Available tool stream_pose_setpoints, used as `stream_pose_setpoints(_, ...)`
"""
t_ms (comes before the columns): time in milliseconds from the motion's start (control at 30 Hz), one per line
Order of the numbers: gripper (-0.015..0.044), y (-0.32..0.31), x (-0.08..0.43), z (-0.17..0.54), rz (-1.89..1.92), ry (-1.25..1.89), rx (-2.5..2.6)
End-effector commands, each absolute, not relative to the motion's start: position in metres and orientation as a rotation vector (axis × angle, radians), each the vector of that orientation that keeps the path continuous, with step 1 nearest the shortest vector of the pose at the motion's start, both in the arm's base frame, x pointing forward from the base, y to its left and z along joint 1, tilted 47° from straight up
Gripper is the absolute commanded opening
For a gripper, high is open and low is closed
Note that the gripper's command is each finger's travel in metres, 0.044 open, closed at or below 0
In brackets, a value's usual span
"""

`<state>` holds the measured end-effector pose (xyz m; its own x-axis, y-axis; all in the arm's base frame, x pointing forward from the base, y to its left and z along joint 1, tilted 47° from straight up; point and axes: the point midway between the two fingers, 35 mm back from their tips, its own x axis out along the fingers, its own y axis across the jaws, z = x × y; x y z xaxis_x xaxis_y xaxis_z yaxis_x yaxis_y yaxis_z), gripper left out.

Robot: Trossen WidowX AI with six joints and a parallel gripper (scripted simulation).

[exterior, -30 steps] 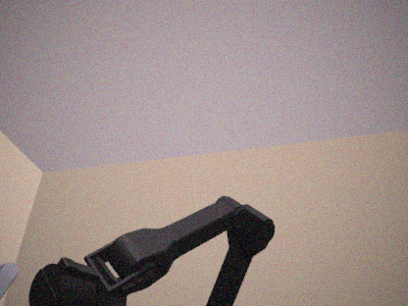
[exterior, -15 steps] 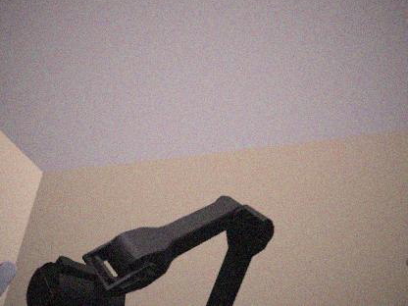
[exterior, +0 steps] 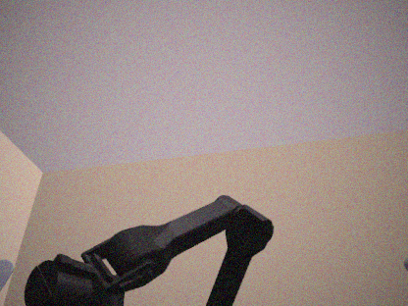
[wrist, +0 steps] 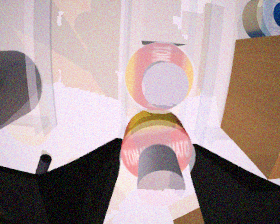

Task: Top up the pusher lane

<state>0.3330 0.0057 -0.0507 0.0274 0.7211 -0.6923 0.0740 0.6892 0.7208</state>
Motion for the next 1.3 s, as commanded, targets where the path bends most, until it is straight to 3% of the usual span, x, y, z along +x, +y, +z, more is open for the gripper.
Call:
stream_pose_setpoints(0,0.0,0.002,0.3457,-0.0462,0.569,1.443,0.685)
stream_pose_setpoints(1267,0.0,0.0009,0.3548,-0.0447,0.569,1.443,0.685)
